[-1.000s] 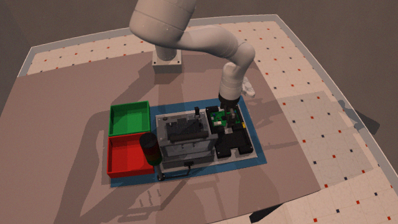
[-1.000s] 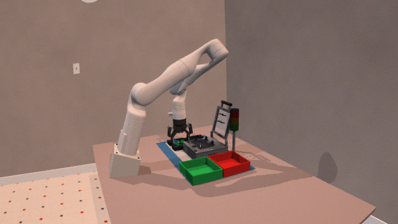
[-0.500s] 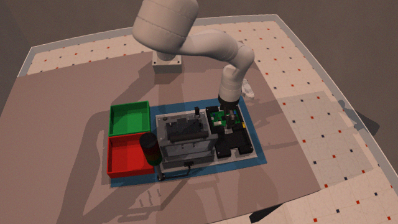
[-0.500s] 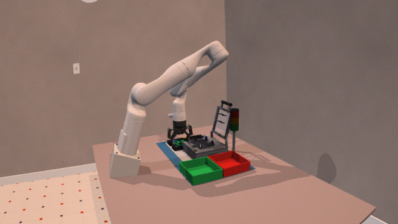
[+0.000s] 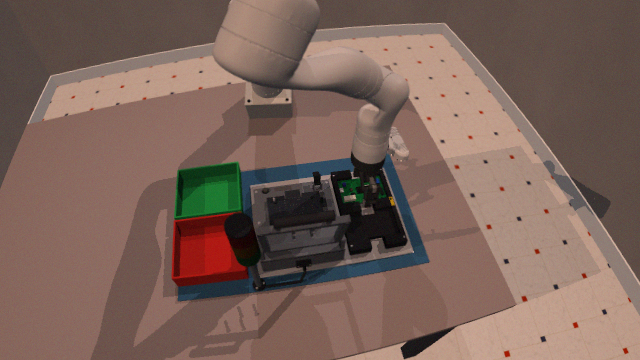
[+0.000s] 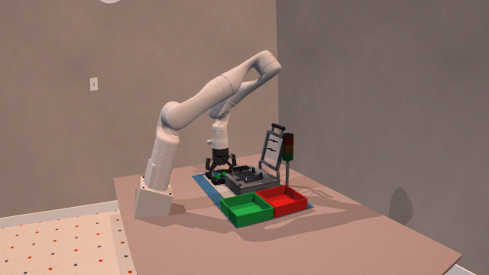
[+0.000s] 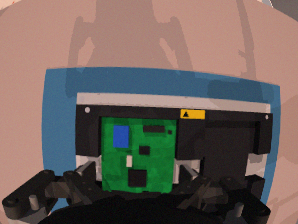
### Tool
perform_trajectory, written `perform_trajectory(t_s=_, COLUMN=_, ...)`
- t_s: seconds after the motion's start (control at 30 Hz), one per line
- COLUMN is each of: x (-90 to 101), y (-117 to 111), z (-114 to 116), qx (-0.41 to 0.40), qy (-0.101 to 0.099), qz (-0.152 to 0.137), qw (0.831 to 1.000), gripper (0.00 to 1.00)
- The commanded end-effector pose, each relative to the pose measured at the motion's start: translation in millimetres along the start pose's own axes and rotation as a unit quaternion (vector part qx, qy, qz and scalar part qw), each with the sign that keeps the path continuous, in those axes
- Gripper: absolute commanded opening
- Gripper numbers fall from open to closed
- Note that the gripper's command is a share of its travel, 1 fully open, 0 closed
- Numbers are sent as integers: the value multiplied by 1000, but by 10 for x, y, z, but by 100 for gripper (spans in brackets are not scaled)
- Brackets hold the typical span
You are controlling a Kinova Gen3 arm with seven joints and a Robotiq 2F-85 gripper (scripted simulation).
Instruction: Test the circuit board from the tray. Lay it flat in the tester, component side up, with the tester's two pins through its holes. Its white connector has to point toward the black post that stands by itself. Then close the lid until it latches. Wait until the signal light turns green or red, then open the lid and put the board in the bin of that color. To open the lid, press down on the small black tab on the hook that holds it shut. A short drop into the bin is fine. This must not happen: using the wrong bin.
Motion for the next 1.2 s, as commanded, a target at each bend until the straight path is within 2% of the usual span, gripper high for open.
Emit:
perform_trajectory(t_s=0.0, x=4, y=-3, z=3, qx=0, qy=1, qz=0, qw=1000, gripper=100)
perform_trajectory(t_s=0.07, x=4, y=-3, z=3, qx=0, qy=1, qz=0, qw=1000, gripper=100)
perform_trajectory(t_s=0.1, x=4, y=-3, z=3, qx=0, qy=1, qz=0, qw=1000, gripper=93)
perform_trajectory(t_s=0.53, x=4, y=-3, z=3, qx=0, qy=1, qz=0, qw=1000, gripper=93)
perform_trajectory(t_s=0.57, x=4, y=-3, z=3, qx=0, qy=1, qz=0, qw=1000, gripper=87)
perform_trajectory(t_s=1.0, x=4, y=-3, z=3, qx=0, qy=1, qz=0, qw=1000, gripper=87)
perform_trajectory(t_s=1.03, x=4, y=-3, z=3, qx=0, qy=1, qz=0, qw=1000, gripper=83)
perform_trajectory(t_s=1.17, x=4, y=-3, z=3, qx=0, qy=1, qz=0, qw=1000, gripper=83)
Point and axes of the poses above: the point where the finger pads meet when closed, its own x axis back along the fingers, its own z axis across the jaws, y = z × x, the point moved 4 cm from there along x, back along the fingers, and after that the axes turned 3 degrees about x, right-handed, at the moved point
